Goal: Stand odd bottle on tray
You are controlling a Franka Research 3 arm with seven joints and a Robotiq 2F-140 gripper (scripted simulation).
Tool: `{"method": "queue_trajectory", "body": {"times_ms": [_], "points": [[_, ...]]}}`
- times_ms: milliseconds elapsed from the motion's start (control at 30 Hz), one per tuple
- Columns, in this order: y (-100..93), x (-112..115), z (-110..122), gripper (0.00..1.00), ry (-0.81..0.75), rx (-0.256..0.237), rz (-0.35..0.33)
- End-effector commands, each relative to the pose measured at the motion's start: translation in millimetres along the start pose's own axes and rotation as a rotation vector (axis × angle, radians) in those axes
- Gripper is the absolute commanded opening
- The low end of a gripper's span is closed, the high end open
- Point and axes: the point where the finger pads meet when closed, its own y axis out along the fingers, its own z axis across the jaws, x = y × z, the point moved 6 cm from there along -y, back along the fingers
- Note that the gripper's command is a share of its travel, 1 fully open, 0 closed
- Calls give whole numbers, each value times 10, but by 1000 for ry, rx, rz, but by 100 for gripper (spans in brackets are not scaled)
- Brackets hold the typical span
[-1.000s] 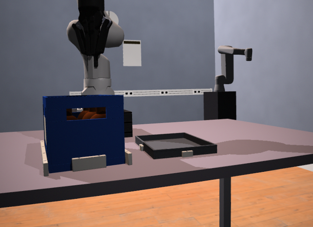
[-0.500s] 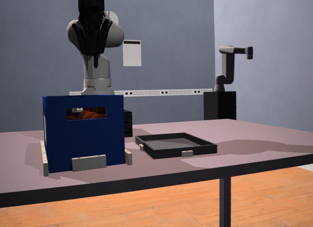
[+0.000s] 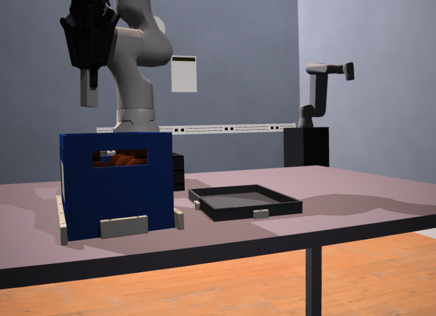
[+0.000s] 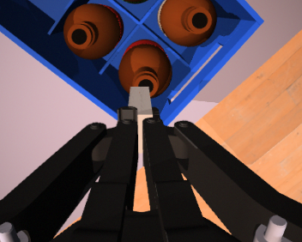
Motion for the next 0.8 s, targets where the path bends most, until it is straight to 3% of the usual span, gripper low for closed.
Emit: {"method": "queue_trajectory", "body": {"times_ms": [0, 33, 67, 767], "points": [[-3, 57, 43, 10, -85, 17, 18], [-3, 57, 43, 10, -85, 17, 18], [-3, 57, 43, 44, -85, 17, 18], [-3, 57, 43, 44, -85, 17, 18]]}}
